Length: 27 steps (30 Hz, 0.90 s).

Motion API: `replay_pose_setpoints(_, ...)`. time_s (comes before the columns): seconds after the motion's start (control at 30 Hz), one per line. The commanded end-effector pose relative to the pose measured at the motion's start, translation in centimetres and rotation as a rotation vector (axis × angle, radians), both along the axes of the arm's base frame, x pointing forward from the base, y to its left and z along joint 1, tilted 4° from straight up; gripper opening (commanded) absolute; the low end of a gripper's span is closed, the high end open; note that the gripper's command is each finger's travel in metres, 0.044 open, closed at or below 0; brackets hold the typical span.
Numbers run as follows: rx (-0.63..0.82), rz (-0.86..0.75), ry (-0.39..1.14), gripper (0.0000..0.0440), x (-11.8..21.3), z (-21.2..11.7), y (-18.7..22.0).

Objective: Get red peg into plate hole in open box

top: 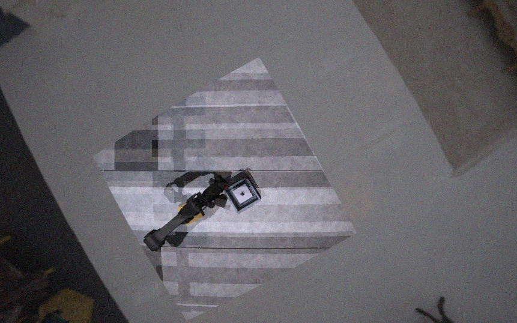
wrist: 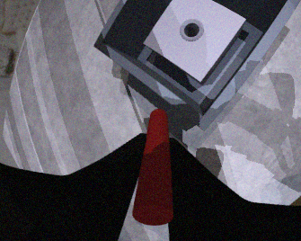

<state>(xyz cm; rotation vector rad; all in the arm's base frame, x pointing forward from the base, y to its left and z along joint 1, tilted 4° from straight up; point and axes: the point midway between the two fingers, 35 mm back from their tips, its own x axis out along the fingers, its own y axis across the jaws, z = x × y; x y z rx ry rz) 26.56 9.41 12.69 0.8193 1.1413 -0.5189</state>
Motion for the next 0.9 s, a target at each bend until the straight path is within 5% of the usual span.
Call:
replay_pose_setpoints(0.0,-0.018,-0.027,-0.003,0.0,1.1,0.0,-1.2)
replay_pose_setpoints(0.87,-0.011,-0.159,0.054,0.0022,5.8,-3.0,-6.7)
